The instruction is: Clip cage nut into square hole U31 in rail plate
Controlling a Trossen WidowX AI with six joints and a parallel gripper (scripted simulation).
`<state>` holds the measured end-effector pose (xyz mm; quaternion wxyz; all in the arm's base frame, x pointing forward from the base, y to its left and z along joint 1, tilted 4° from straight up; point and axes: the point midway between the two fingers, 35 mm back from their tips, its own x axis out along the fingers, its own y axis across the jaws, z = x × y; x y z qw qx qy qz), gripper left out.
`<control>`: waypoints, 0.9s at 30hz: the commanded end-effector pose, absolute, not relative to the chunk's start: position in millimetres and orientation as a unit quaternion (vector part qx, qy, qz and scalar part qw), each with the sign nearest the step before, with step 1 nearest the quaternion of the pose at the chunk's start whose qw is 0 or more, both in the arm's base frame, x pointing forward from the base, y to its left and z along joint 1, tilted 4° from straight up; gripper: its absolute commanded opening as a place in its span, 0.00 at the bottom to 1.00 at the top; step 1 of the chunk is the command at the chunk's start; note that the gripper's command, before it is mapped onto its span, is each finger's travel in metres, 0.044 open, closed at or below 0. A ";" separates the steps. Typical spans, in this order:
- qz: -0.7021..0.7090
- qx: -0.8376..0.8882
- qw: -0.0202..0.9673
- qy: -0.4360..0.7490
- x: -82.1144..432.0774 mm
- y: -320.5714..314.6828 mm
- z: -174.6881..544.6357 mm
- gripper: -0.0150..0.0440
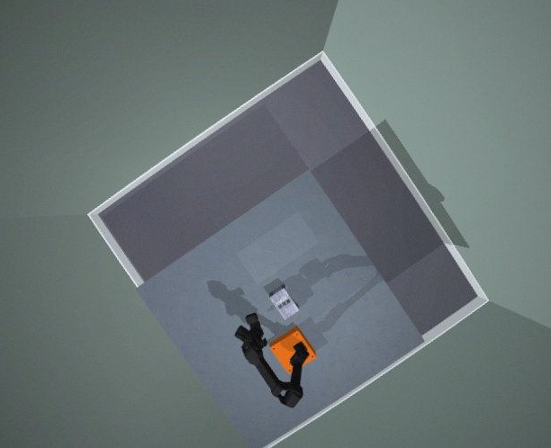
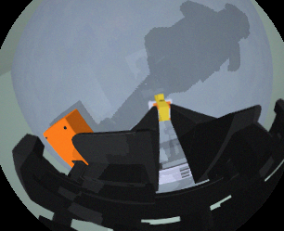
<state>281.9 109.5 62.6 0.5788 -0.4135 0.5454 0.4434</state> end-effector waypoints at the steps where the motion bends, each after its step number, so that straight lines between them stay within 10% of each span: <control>1: 0.444 -0.414 0.584 0.539 281.9 108.0 87.3 0.32; 27: 0.343 -0.311 0.645 0.607 291.7 60.4 128.5 0.32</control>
